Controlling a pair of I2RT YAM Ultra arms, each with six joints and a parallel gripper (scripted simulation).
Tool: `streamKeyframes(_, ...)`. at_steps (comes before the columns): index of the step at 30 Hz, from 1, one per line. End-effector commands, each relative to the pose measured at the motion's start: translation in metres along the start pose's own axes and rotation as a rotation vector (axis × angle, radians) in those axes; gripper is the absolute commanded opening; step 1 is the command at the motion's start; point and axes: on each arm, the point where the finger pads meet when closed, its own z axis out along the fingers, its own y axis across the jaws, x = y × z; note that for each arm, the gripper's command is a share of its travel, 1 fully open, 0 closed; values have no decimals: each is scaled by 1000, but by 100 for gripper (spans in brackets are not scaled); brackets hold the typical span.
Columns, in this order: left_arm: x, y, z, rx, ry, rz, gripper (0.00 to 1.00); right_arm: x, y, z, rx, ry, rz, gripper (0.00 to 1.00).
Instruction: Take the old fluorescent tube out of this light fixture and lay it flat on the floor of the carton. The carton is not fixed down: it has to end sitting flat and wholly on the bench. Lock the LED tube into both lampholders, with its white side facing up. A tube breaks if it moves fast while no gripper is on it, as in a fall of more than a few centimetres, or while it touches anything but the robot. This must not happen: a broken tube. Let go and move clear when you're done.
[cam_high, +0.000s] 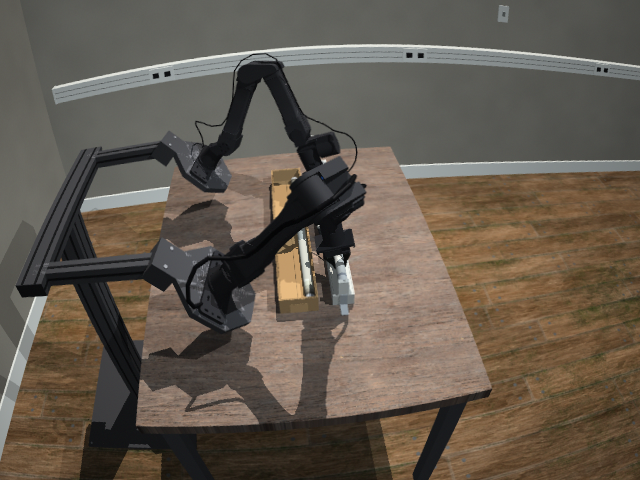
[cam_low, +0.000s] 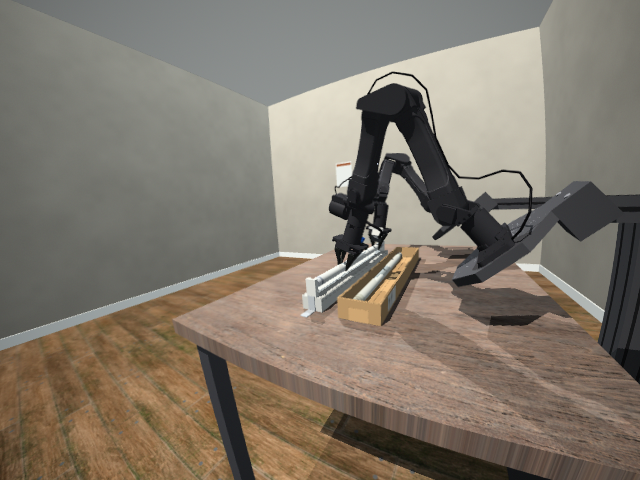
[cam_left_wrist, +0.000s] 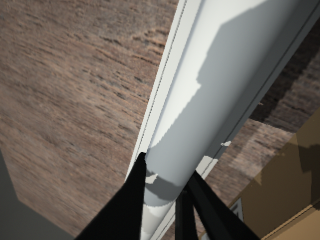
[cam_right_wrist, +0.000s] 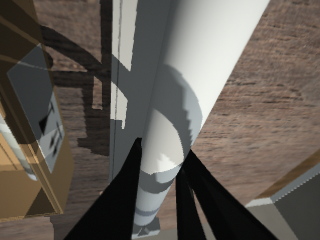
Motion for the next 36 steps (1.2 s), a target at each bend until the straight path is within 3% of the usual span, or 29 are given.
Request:
streamKeyframes(1, -10, 22, -10, -57, -36, -15, 11, -18, -17, -8, 34, -53, 29, 11)
streamKeyframes(17, -9, 21, -10, -56, -36, -14, 11, -18, -17, -8, 34, -53, 30, 11)
streamKeyframes(23, -5, 3, 2, 16, -14, -6, 11, -15, -12, -8, 7, -44, 14, 11)
streamKeyframes(30, -1, 3, 1, 48, -6, -11, 11, -9, -3, -1, -49, -20, 5, 11)
streamKeyframes(34, -5, 9, -1, 29, -17, -12, 11, -9, -14, -6, -18, -36, 31, 11)
streamKeyframes(36, 1, 2, 1, 77, -2, -13, 11, -5, -5, 0, -75, -15, 15, 11)
